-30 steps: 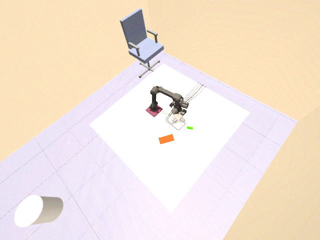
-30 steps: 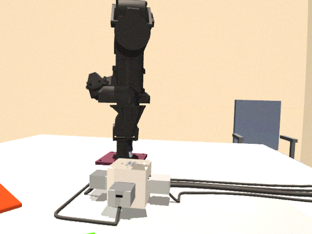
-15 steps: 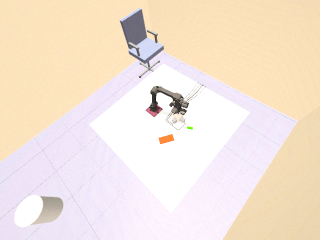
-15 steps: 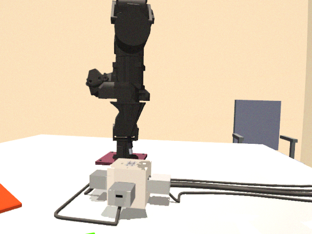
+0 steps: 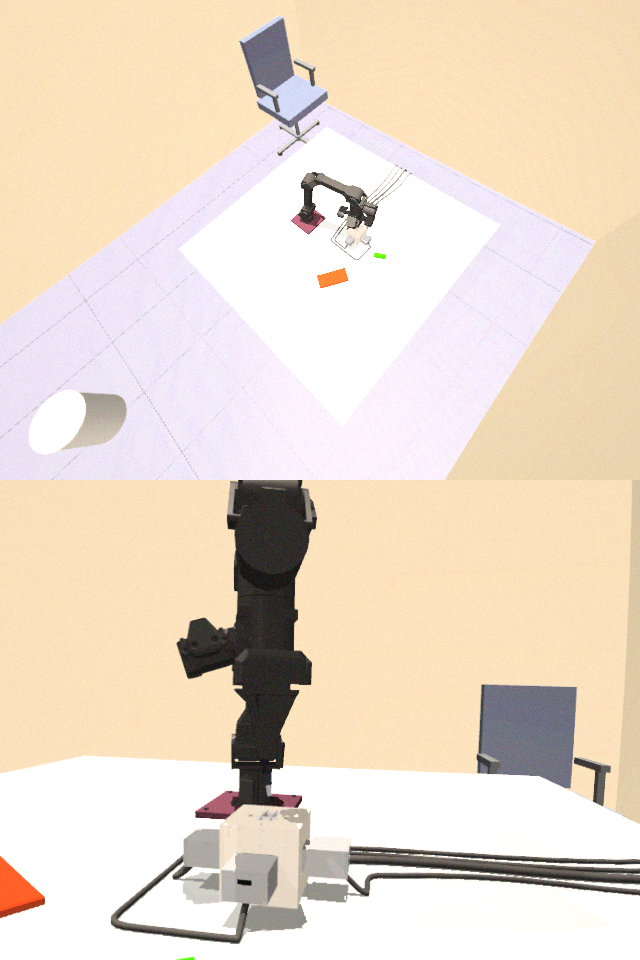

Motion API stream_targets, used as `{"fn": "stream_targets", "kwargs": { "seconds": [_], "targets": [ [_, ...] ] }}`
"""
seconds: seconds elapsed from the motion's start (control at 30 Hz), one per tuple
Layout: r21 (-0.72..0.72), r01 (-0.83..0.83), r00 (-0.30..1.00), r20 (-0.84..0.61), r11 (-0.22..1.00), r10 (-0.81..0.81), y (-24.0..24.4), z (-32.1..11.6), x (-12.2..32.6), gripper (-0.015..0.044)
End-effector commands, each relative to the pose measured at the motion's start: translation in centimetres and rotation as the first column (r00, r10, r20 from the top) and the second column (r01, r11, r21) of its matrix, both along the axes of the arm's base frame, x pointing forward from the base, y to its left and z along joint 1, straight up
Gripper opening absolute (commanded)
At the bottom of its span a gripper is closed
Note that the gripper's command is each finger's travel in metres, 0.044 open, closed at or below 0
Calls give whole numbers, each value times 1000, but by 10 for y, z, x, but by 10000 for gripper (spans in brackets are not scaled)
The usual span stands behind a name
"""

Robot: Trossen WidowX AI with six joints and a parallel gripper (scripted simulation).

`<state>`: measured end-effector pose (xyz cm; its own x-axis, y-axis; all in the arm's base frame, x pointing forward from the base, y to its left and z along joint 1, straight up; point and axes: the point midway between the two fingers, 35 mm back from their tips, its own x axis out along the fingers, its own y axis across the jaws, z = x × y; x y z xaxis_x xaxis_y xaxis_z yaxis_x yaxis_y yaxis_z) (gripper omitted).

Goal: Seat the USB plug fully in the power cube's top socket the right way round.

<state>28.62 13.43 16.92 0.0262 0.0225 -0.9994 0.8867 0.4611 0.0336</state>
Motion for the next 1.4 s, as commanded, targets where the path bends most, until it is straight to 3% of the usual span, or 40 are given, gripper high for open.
{"fn": "stream_targets", "kwargs": {
  "seconds": [0.0,0.63,1.37],
  "targets": [
    [-3,-106,994,1,994,106,0,0,0,0],
    [-18,-567,823,7,823,567,0,0,0,0],
    [-37,-924,382,4,382,924,0,0,0,0]
  ]
}}
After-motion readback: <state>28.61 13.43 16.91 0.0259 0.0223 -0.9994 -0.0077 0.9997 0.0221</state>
